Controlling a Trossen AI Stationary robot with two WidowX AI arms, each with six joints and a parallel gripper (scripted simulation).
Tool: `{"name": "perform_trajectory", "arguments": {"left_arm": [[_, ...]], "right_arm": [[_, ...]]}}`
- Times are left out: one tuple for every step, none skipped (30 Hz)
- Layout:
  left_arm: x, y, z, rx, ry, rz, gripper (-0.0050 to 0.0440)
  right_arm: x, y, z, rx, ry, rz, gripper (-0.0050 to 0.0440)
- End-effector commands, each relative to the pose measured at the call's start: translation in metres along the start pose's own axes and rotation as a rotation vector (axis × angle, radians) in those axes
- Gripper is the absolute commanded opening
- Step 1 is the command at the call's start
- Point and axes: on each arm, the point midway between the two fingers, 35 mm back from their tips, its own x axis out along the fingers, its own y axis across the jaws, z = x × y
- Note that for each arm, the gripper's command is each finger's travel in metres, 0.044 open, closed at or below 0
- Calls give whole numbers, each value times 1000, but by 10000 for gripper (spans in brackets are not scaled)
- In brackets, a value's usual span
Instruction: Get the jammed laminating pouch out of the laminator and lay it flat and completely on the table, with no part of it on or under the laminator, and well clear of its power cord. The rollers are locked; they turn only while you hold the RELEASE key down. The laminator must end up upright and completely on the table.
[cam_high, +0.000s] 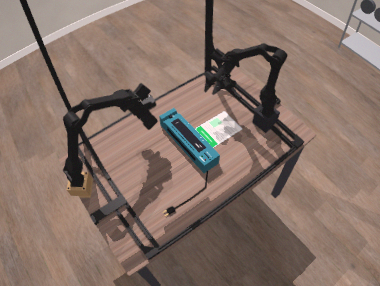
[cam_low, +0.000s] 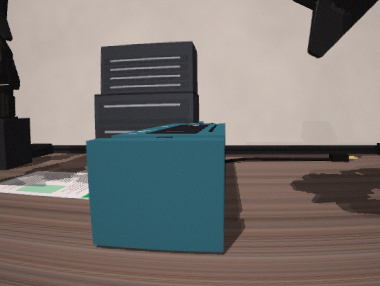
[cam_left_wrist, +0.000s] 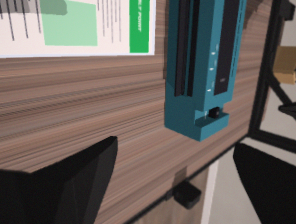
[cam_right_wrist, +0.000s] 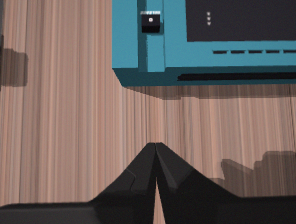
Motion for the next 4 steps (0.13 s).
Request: {"name": "perform_trajectory", "arguments": {"left_arm": [[-4, -5, -3, -15, 14, -7, 345], [-4, -5, -3, -15, 14, -7, 345], [-4, -5, -3, -15, 14, -7, 345], [-4, -5, -3, -15, 14, -7, 345]], "right_arm": [[-12, 0, 9, 2, -36, 4, -50], [-12, 0, 9, 2, -36, 4, -50], [-12, 0, 9, 2, -36, 4, -50], [-12, 0, 9, 2, -36, 4, -50]]}}
